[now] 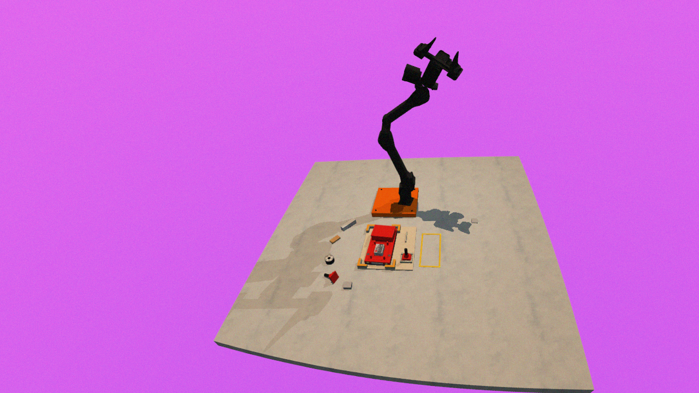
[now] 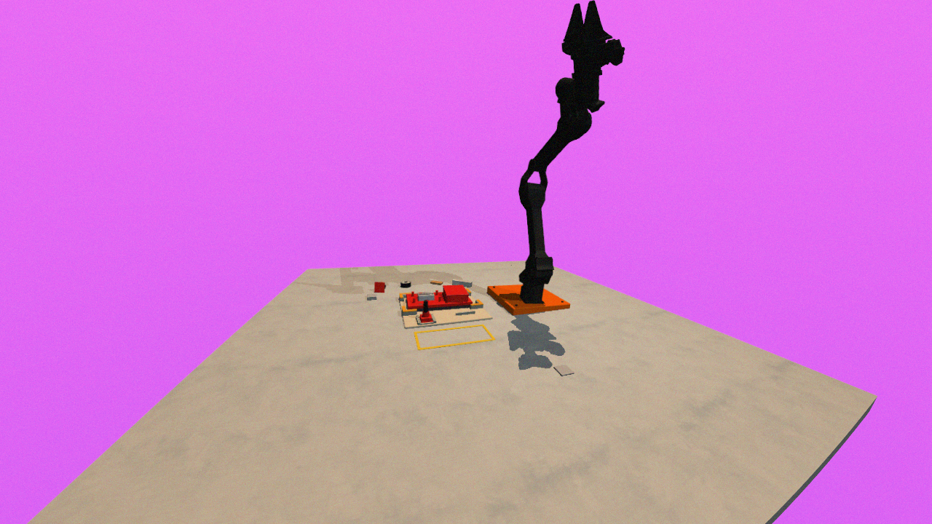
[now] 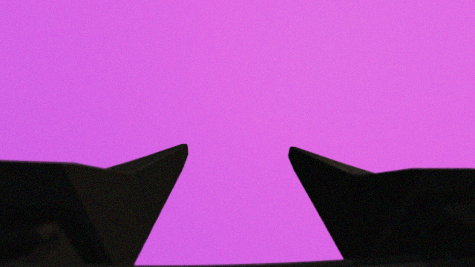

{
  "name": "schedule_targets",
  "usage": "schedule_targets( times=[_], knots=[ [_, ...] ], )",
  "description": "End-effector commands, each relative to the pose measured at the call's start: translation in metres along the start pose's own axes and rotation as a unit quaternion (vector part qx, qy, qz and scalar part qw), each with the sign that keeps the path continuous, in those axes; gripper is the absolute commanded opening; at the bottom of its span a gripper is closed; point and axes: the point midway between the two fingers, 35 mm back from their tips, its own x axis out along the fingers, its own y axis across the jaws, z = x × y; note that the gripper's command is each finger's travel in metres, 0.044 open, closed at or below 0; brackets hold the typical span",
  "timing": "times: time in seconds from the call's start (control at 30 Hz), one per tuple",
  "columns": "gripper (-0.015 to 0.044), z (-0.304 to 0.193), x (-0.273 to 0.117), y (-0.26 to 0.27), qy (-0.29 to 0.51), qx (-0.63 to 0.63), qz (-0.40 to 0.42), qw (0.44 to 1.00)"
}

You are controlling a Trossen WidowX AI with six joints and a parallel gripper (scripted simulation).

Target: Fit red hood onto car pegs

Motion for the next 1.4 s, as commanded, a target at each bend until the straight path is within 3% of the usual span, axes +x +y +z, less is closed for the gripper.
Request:
schedule_targets(
  times=[0.0,0.33,0.7,1.03,1.37],
  knots=[
    [0.0440,-0.009,0.007,0.054,-0.005,-0.080,0.055,0.995],
    [0.0440,-0.078,0.011,0.147,0.038,-0.216,0.168,0.961],
    [0.0440,-0.208,-0.021,0.219,0.130,-0.329,0.322,0.878],
    [0.0440,-0.348,-0.103,0.250,0.231,-0.376,0.498,0.746],
    [0.0440,-0.453,-0.227,0.234,0.348,-0.319,0.647,0.599]
  ],
)
